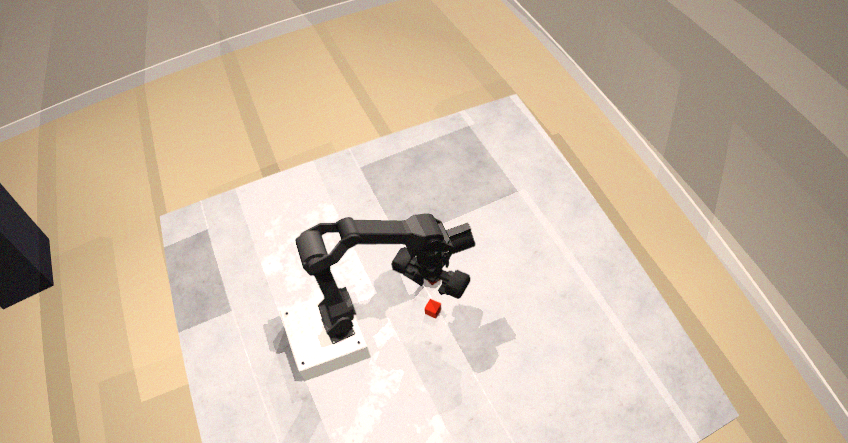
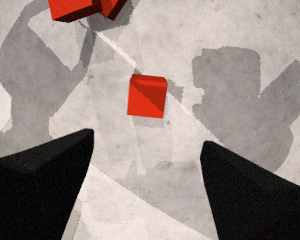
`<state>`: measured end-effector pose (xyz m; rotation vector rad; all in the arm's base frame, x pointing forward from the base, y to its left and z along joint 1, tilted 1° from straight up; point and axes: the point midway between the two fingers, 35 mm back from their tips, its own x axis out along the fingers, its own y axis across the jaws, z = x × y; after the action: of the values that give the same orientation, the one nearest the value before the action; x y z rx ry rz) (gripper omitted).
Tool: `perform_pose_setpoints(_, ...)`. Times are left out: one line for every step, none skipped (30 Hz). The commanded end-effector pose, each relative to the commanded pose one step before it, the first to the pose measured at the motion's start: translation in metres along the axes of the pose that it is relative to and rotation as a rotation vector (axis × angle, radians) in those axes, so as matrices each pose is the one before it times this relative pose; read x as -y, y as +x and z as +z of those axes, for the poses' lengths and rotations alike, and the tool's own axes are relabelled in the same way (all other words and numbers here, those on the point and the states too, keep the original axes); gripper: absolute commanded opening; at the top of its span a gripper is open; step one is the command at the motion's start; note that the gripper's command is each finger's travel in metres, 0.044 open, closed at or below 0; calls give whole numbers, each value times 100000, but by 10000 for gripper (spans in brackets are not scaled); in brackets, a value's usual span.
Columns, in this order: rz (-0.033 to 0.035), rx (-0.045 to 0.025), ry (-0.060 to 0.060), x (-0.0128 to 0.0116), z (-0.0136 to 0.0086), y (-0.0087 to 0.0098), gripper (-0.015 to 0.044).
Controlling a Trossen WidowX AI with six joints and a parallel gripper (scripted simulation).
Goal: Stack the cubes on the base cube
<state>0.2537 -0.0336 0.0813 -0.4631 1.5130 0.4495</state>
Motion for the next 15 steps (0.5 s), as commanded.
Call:
perform_pose_setpoints(75,-524,-747,81,-64,1803,265)
perform_pose_setpoints(1,-2,0,10,11,938,265)
perform_pose_setpoints(3,-4,0,-15,-17,929,265)
perform_pose_setpoints(5,-6,0,-39,-44,906,265)
perform_pose_setpoints(5,-6,0,-46,-52,687,265)
perform_pose_setpoints(4,-4,0,-34,-39,409,265)
perform_pose_setpoints(1,-2,0,-12,-14,136,265)
perform_pose_setpoints(0,0,0,0,0,0,265)
perform_pose_setpoints(0,0,0,1,2,84,265)
perform_pose_setpoints(1,-1,0,3,4,253,265)
perform_pose_setpoints(1,-2,0,1,1,420,265)
perform_pose_setpoints(2,-2,0,-4,-5,418,265)
perform_pose_setpoints(1,-2,0,-5,-6,250,265)
perform_pose_setpoints(0,-1,0,-2,-2,83,265)
perform_pose_setpoints(0,0,0,0,0,0,265)
